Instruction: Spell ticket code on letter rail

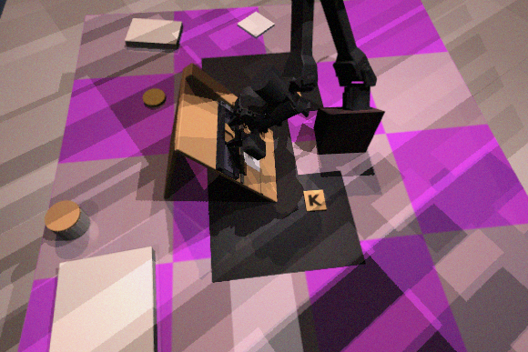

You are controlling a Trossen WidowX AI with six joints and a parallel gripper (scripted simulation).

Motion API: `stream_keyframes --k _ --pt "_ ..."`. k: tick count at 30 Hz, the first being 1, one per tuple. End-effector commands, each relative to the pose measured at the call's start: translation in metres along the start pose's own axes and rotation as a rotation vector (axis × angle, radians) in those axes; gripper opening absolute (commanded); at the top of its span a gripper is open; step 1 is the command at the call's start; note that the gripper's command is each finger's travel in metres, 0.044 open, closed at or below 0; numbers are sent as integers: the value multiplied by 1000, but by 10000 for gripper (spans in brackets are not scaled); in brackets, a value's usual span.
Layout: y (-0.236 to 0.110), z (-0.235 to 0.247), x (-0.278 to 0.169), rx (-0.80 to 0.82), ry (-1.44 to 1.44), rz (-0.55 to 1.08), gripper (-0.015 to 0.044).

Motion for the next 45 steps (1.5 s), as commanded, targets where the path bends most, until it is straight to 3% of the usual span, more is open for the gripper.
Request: stream_keyframes --k 1,45 --pt "0 -3 -1 3 -6 1 0" --pt "0 -28 -3 2 -7 2 0"
Point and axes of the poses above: the point midway between the two fingers, 35 mm back from their tips, its own y axis out along the fingers, its own z axis across the jaws, x = y × z, the point moved 8 cm from there along -y, back along the fingers, and after that the axes turned 4 degrees about -y, right-handed, at the moved point
